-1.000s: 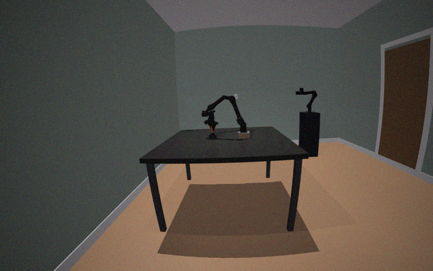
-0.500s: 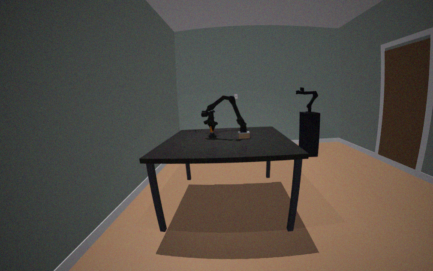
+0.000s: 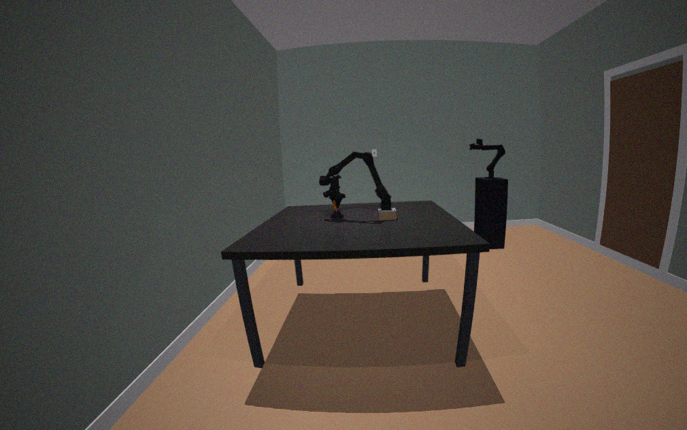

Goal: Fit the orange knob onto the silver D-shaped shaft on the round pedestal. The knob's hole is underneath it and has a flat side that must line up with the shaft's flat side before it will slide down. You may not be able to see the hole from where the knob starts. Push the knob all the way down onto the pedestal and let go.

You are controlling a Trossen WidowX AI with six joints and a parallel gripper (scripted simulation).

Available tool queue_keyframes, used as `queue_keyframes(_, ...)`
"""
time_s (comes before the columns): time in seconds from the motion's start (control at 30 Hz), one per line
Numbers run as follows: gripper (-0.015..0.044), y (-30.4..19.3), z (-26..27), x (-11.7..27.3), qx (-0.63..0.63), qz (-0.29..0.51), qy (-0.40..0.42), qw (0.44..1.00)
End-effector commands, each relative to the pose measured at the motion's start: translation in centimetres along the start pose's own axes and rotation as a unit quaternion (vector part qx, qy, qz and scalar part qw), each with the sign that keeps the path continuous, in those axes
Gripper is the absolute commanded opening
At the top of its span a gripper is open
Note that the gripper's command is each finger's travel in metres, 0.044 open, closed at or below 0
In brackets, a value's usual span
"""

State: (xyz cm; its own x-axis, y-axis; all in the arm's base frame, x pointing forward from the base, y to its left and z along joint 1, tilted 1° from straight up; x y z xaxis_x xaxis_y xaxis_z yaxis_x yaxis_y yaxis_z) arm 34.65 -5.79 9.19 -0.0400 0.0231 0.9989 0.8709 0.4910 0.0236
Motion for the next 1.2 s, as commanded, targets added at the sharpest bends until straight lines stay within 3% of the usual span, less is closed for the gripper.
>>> queue_keyframes(0.0,0.0,0.05,0.02,0.41,0.007,-0.004,-0.001,1.0)
queue_keyframes(0.2,0.0,-0.2,0.2,0.54,0.102,-0.004,-0.001,0.995)
queue_keyframes(0.83,0.0,-0.5,0.39,0.38,0.107,-0.004,-0.001,0.994)
queue_keyframes(1.17,0.0,-0.3,0.25,0.49,0.21,-0.004,-0.001,0.978)
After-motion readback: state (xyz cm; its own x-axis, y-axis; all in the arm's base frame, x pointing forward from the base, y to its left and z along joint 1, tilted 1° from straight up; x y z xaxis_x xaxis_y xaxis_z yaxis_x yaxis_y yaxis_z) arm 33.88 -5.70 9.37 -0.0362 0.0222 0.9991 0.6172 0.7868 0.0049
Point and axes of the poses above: the point midway between the two fingers, 35 mm back from their tips, its own x axis back along the fingers, its own z axis across the jaws, y = z × x, the point moved 3 cm from there along x, back along the fingers, and after that the axes turned 6 degrees about -x, right-handed, at the moved point
